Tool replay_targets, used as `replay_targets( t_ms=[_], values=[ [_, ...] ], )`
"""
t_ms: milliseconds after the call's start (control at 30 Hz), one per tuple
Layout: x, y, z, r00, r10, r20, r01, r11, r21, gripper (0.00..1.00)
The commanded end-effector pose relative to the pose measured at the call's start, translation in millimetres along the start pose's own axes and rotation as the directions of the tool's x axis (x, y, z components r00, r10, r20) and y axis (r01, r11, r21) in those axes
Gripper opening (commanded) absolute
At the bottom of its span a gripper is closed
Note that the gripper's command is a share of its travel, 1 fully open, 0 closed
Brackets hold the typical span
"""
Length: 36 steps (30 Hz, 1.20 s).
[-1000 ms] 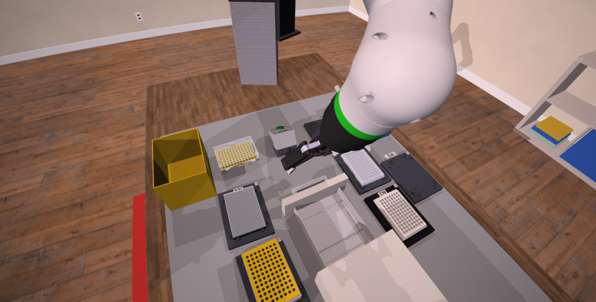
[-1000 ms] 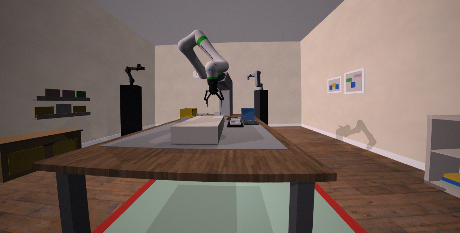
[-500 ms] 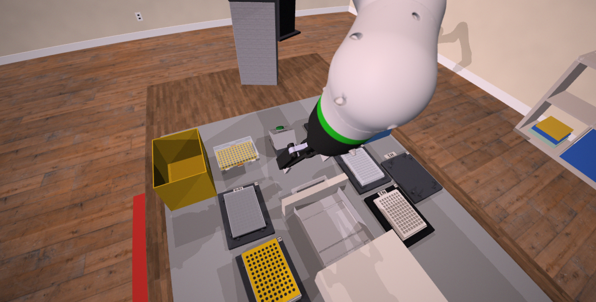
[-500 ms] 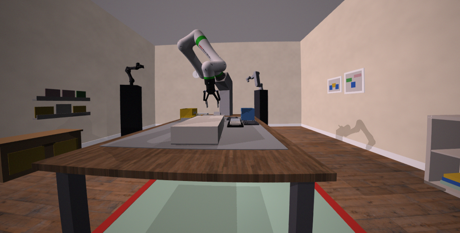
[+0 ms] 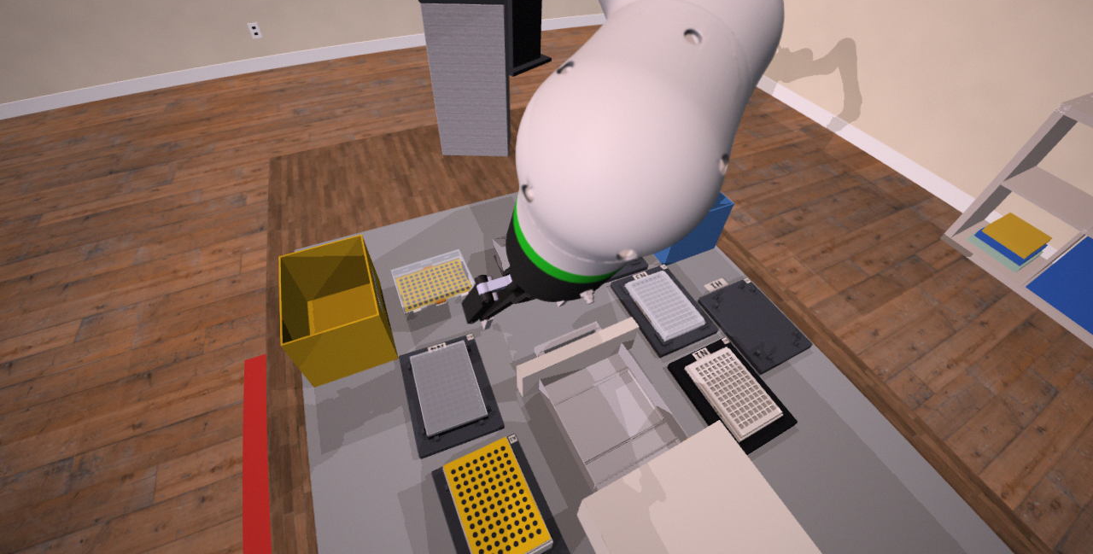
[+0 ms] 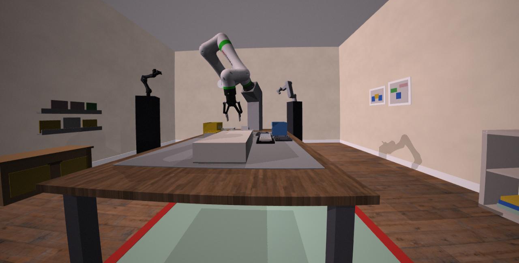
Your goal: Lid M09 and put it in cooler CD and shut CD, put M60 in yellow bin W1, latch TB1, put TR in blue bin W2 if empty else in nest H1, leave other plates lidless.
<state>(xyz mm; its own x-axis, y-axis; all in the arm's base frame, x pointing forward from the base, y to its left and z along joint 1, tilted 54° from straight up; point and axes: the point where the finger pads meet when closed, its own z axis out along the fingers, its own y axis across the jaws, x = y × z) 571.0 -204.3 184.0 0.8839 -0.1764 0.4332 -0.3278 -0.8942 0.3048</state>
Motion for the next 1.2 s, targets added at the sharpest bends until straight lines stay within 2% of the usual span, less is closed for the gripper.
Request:
replay_targets(
  t_ms=[0, 900, 1167],
  values=[
    [0.0, 15.9, -0.8, 1.0, -0.001, 0.0, 0.001, 1.0, 0.001, 0.66],
    [-1.3, 115.8, -4.9, 1.0, -0.001, 0.0, 0.001, 1.0, 0.001, 0.66],
    [-1.4, 120.9, -5.1, 1.0, -0.001, 0.0, 0.001, 1.0, 0.001, 0.66]
  ],
)
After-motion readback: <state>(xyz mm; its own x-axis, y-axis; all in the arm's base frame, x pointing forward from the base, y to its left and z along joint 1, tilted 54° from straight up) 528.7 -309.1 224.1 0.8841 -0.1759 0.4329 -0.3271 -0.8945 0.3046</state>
